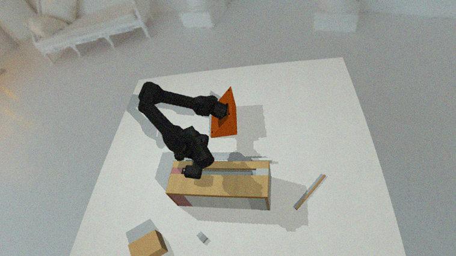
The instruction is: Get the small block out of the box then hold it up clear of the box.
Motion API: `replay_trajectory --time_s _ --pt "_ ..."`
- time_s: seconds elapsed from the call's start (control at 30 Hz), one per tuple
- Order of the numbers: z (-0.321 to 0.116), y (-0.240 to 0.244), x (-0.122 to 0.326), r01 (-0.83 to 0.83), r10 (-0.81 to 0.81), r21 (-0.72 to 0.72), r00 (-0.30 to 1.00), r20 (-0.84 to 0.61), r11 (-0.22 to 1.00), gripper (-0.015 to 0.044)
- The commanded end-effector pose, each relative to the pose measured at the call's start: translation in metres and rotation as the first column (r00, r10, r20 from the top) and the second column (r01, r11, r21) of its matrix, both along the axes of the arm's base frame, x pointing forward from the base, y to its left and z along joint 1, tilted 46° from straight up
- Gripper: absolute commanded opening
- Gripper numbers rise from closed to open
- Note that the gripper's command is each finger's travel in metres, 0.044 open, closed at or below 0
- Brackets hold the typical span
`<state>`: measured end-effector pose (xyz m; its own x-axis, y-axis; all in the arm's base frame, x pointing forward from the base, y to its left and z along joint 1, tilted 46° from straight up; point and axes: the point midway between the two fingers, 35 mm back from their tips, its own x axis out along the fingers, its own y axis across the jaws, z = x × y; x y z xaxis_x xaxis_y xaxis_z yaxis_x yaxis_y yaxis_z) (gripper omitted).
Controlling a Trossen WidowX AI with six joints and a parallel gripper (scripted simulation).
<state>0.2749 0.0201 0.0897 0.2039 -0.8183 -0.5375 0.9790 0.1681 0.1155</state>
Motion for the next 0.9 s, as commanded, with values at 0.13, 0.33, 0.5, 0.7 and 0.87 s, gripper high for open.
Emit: replay_trajectory --time_s 0.13,0.33,0.5,0.7,0.87 --pt "0.010 -0.010 0.001 -0.004 0.004 -0.006 1.000 -0.001 1.000 0.0400" --pt "0.017 -0.014 0.001 -0.004 0.004 -0.005 1.000 -0.001 1.000 0.0400" --pt "0.042 0.017 -0.007 -0.004 0.004 0.011 1.000 0.009 1.000 0.0400" --pt "0.057 0.033 -0.013 -0.001 0.001 0.013 1.000 0.015 1.000 0.0400" --pt "0.056 0.030 -0.013 -0.156 0.152 -0.015 0.976 -0.159 0.988 0.0295"
